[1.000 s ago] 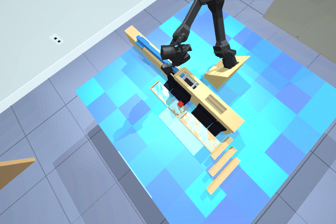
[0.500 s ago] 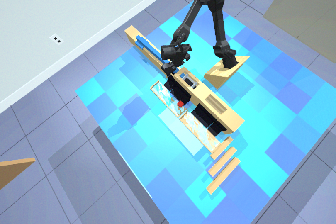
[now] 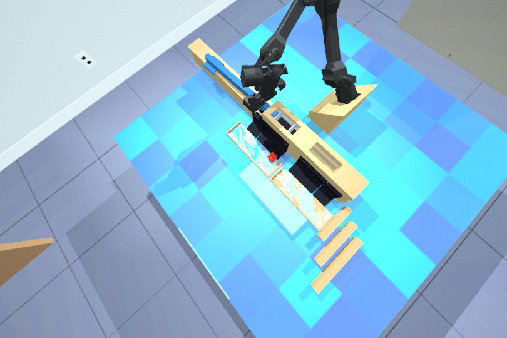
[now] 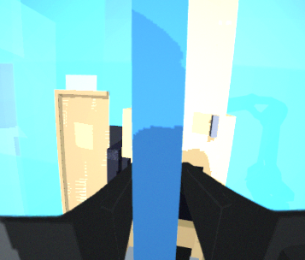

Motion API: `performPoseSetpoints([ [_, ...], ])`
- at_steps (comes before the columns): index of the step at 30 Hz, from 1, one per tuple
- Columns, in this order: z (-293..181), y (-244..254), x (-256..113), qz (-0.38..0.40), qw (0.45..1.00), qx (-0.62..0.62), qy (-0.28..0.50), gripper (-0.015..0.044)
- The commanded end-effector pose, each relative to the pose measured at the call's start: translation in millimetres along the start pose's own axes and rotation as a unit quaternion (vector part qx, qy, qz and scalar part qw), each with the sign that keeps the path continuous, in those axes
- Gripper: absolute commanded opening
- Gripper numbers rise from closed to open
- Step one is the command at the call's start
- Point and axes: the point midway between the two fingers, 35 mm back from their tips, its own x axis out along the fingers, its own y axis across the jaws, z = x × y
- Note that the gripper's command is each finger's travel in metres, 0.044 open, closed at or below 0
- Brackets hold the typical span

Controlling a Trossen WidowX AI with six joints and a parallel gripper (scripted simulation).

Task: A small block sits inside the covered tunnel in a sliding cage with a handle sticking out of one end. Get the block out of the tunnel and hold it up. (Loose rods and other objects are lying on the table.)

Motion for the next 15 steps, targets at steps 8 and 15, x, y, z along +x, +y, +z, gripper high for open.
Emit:
performPoseSetpoints([
  [8, 51.7, -5.1, 11.4, -0.007, 0.999, 0.025, -0.023, 0.0],
  [15, 56.6, -6.1, 12.2, -0.006, 0.999, 0.025, -0.024, 0.0],
])
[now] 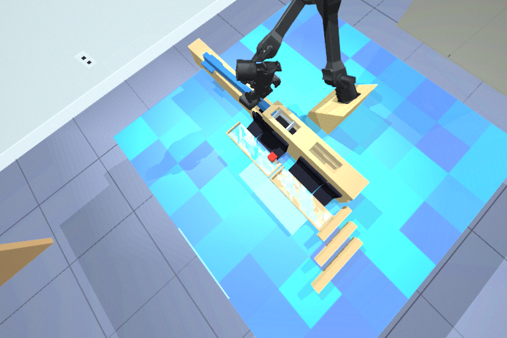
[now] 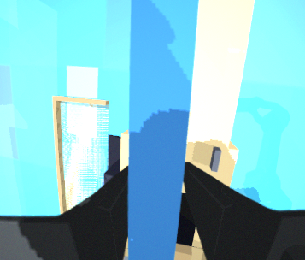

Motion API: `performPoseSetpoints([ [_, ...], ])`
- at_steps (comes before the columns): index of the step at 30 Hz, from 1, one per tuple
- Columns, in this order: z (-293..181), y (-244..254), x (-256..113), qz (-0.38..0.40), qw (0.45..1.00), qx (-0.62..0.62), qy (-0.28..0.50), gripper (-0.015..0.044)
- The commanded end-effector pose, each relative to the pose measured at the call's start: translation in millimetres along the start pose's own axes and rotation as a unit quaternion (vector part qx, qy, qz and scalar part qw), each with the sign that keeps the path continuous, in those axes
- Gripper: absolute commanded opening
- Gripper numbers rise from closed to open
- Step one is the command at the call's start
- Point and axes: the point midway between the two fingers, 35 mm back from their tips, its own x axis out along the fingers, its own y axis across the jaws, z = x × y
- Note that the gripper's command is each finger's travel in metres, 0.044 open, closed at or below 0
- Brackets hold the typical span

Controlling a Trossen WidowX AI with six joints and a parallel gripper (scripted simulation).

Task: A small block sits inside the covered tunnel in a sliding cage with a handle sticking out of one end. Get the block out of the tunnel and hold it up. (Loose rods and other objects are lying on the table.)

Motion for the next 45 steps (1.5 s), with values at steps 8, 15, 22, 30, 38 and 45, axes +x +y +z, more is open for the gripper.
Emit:
performPoseSetpoints([
  [8, 34.0, -5.4, 1.5, -0.015, 0.998, 0.038, -0.043, 0.0],
  [15, 34.0, -5.4, 1.5, -0.015, 0.998, 0.038, -0.043, 0.0],
  [22, 34.0, -5.4, 1.5, -0.015, 0.998, 0.038, -0.043, 0.0],
  [30, 8.2, -1.6, 0.5, -0.001, 1.0, 0.011, -0.005, 0.0052],
  [38, 7.8, 0.2, -5.6, -0.005, 1.0, 0.016, -0.01, 0.0263],
  [45, 8.2, 6.9, -34.1, -0.015, 0.999, 0.035, -0.037, 0.044],
])
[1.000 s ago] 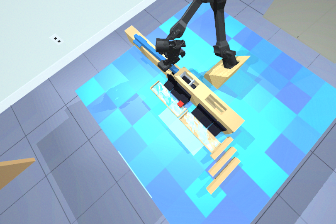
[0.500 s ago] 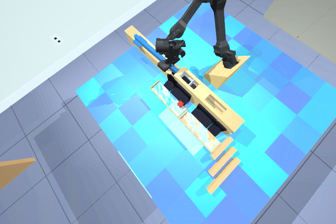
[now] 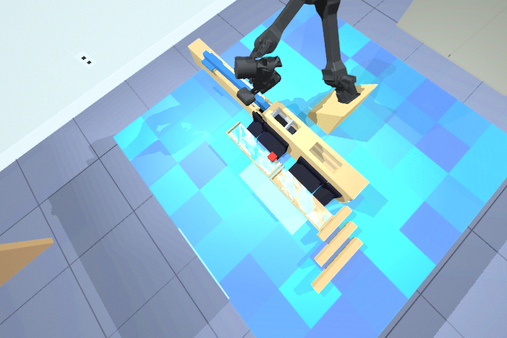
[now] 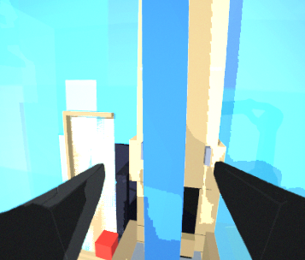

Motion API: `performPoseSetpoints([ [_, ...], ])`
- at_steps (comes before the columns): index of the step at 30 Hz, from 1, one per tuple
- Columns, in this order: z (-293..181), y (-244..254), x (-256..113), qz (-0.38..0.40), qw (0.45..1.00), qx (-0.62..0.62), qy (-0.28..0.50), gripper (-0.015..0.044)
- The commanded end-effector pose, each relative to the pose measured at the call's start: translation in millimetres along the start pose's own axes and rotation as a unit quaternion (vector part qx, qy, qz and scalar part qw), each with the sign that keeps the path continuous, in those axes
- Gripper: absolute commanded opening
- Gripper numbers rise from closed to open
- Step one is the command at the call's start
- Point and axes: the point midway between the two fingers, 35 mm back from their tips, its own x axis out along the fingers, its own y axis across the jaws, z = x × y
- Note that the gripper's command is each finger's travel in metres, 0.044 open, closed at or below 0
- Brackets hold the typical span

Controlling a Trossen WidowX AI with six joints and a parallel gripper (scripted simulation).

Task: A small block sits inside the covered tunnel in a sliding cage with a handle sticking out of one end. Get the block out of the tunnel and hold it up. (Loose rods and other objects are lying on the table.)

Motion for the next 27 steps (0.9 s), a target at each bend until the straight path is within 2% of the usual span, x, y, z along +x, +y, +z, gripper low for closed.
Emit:
performPoseSetpoints([
  [1, 2.4, 3.7, -14.9, -0.003, 1.0, 0.012, -0.017, 0.044],
  [2, 0.3, 1.1, -4.0, 0.0, 1.0, -0.006, -0.004, 0.044],
  [6, 2.2, 1.8, -7.5, 0.001, 0.985, -0.172, -0.007, 0.044],
  [10, 4.3, 2.3, -11.3, 0.0, 0.931, -0.365, -0.011, 0.044],
  [14, 6.5, 2.8, -15.2, -0.003, 0.839, -0.544, -0.014, 0.044],
  [19, 9.1, 3.4, -19.9, -0.008, 0.677, -0.736, -0.018, 0.044],
  [27, 4.6, 7.7, -21.9, 0.0, 0.503, -0.864, -0.023, 0.044],
])
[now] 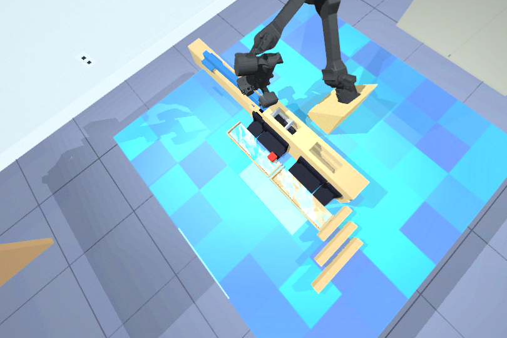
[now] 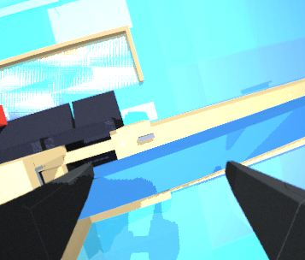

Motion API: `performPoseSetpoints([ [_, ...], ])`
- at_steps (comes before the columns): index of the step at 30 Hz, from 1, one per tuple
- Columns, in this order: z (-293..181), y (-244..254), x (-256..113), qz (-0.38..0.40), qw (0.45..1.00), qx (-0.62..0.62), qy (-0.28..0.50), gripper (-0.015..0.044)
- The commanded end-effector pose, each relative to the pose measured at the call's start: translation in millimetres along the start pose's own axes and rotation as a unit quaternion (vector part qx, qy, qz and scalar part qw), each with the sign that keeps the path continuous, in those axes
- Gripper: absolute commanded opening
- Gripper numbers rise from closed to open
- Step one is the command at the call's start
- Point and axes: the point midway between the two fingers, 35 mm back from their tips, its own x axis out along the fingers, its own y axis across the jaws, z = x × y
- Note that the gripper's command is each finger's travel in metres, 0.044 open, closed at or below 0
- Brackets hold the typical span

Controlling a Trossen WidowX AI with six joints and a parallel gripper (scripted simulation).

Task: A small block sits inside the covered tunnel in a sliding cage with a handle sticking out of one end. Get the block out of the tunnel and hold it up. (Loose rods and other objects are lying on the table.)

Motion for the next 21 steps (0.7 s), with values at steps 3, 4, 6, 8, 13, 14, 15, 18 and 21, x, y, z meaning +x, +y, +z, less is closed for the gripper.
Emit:
performPoseSetpoints([
  [3, 2.3, -1.9, -5.4, -0.006, 0.886, -0.464, -0.002, 0.044],
  [4, 2.1, -2.2, -5.1, -0.006, 0.873, -0.487, 0.0, 0.044],
  [6, 1.5, -3.2, -4.4, -0.007, 0.845, -0.535, 0.005, 0.044],
  [8, 1.1, -3.9, -3.8, -0.007, 0.814, -0.581, 0.009, 0.044],
  [13, 0.1, -5.5, -2.5, -0.005, 0.727, -0.686, 0.019, 0.044],
  [14, -0.1, -5.9, -2.2, -0.005, 0.708, -0.706, 0.02, 0.044],
  [15, -0.4, -6.3, -1.9, -0.004, 0.689, -0.725, 0.023, 0.044],
  [18, -0.8, -7.0, -1.3, -0.001, 0.628, -0.778, 0.027, 0.044],
  [21, -1.0, -7.3, -1.2, 0.0, 0.609, -0.793, 0.028, 0.044],
])
